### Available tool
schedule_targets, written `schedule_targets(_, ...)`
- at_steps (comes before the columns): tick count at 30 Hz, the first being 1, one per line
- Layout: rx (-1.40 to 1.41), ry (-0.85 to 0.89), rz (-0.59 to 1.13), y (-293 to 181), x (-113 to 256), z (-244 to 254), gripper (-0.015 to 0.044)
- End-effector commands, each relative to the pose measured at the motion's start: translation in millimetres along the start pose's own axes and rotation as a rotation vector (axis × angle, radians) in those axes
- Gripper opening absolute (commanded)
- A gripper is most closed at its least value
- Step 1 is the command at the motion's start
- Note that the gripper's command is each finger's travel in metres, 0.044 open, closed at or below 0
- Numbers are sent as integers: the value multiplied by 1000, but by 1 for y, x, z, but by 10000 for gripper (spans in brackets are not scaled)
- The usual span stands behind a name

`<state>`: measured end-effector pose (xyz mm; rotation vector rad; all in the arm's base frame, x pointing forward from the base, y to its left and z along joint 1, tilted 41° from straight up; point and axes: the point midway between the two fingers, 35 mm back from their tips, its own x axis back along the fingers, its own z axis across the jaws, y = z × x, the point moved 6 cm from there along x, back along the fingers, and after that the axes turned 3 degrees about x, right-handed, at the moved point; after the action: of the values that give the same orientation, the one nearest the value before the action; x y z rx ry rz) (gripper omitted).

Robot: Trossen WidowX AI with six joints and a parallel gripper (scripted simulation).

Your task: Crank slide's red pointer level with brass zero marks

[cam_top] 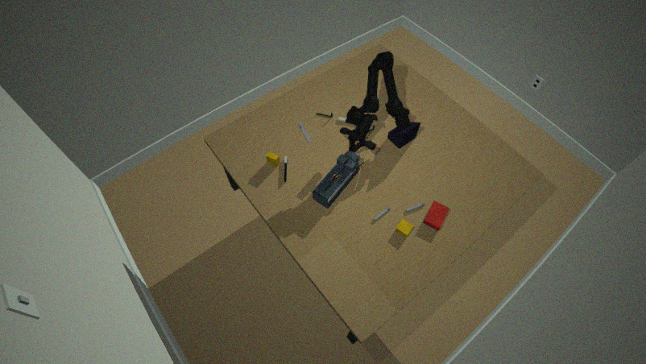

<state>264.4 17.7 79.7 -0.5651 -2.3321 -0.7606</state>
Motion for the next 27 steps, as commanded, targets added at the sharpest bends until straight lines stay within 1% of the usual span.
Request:
schedule_targets(1, -6, -10, -12, 5, 7, -3, 0)
schedule_targets(27, -7, -8, -12, 25, 26, 12, 0)
